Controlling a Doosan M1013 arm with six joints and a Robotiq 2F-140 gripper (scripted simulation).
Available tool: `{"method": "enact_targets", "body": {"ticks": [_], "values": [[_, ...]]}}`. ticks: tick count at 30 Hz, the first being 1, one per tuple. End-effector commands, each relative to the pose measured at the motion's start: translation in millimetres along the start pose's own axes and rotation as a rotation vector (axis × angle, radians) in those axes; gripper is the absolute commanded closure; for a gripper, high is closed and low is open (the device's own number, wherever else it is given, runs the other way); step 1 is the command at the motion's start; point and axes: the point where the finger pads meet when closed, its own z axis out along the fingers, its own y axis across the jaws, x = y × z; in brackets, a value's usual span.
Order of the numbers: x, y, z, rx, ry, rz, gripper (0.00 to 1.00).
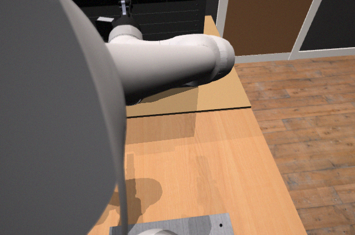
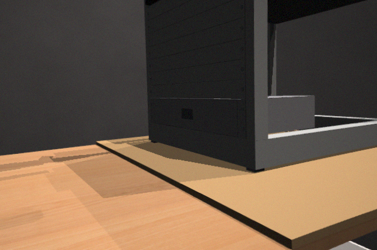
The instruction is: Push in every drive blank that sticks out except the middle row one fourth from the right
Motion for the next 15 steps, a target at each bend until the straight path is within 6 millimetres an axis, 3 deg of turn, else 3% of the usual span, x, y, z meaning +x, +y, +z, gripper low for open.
{"method": "enact_targets", "body": {"ticks": [1,12,15], "values": [[18,3,1,-0.002,-0.005,-0.001,0.90],[82,11,1,-0.002,-0.005,-0.001,0.90],[87,12,1,-0.002,-0.005,-0.001,0.90]]}}
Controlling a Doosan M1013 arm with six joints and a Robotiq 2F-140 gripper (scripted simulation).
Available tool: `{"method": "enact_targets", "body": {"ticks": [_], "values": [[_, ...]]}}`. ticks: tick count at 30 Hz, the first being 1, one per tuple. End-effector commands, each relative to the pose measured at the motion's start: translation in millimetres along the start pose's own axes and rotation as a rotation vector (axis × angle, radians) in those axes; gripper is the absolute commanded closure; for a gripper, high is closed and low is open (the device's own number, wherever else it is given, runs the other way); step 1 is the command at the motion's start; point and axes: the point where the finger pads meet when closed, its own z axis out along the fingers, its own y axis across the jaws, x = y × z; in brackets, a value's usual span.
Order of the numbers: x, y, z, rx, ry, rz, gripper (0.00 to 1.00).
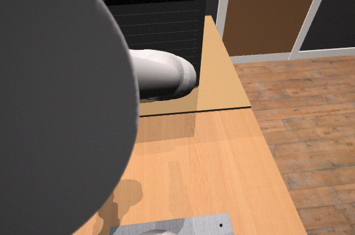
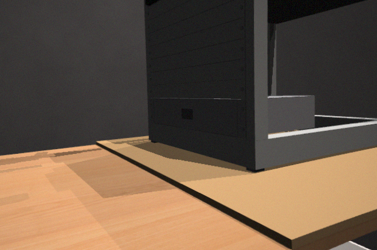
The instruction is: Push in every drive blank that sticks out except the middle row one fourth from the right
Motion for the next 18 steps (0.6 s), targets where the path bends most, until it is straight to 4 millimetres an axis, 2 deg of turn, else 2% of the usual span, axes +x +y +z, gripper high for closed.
{"method": "enact_targets", "body": {"ticks": [1,10,18], "values": [[11,3,1,-0.002,-0.009,-0.001,0.90],[44,7,1,-0.002,-0.009,-0.001,0.90],[53,8,1,-0.002,-0.009,-0.001,0.90]]}}
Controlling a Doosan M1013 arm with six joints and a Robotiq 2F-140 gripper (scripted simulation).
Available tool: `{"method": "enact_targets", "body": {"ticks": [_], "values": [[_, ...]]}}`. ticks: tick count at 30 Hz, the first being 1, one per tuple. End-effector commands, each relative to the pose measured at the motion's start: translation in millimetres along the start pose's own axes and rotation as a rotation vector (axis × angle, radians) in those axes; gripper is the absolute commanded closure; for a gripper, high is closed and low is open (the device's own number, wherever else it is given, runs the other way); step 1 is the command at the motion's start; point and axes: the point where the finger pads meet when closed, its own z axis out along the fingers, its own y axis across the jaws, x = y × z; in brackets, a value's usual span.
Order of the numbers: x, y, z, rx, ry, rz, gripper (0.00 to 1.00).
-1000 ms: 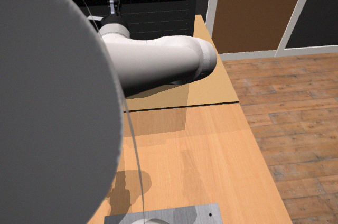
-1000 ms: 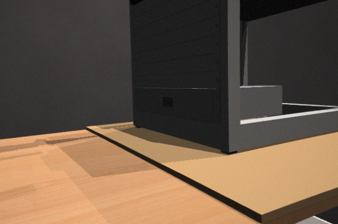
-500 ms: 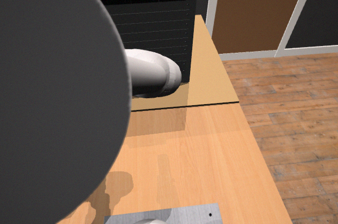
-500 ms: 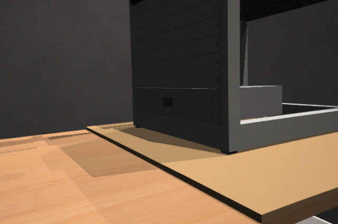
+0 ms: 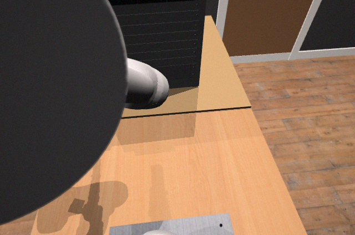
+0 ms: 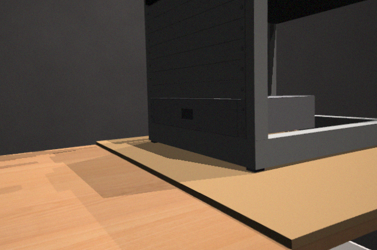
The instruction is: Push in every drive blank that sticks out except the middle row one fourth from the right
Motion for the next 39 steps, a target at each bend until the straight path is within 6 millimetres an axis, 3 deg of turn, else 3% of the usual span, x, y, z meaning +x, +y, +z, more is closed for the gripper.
{"method": "enact_targets", "body": {"ticks": [1,8,13,19,39], "values": [[2,1,0,-0.001,0.000,0.000,0.90],[3,1,2,-0.001,0.000,0.000,0.90],[3,1,26,-0.001,0.000,0.000,0.90],[3,1,39,-0.001,0.000,0.000,0.90],[3,1,39,-0.001,0.000,0.000,0.90]]}}
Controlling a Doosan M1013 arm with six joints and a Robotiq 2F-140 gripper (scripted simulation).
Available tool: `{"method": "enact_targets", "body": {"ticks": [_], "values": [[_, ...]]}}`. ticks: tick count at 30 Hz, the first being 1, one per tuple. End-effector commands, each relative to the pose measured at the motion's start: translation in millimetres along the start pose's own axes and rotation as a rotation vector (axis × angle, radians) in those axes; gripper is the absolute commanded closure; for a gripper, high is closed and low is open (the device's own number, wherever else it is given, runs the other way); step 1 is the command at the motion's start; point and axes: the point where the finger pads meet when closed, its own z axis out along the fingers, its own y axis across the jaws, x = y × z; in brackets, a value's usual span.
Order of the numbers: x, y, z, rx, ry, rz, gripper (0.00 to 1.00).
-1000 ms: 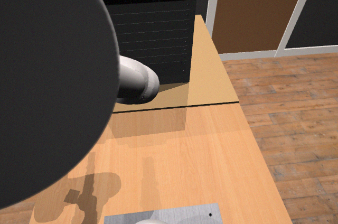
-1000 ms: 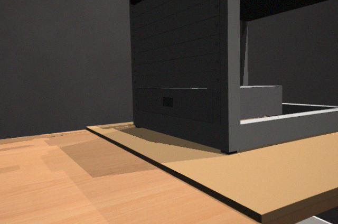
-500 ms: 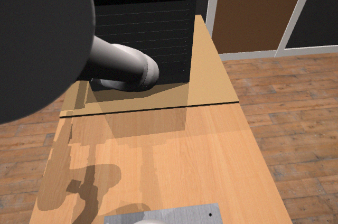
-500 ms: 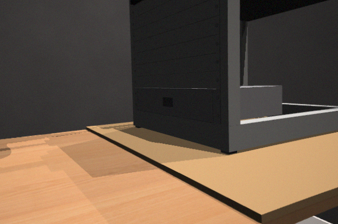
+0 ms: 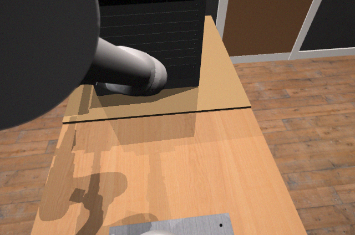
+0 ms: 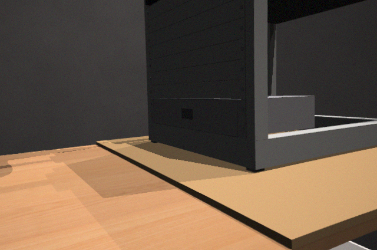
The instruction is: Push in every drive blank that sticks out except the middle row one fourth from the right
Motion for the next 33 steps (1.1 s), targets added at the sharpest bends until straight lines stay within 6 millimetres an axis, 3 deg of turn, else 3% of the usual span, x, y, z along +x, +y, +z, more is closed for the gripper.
{"method": "enact_targets", "body": {"ticks": [1,33], "values": [[0.0,0.9,0.1,-0.001,0.000,0.000,0.90],[0.1,1.0,10.1,-0.001,0.000,0.000,0.90]]}}
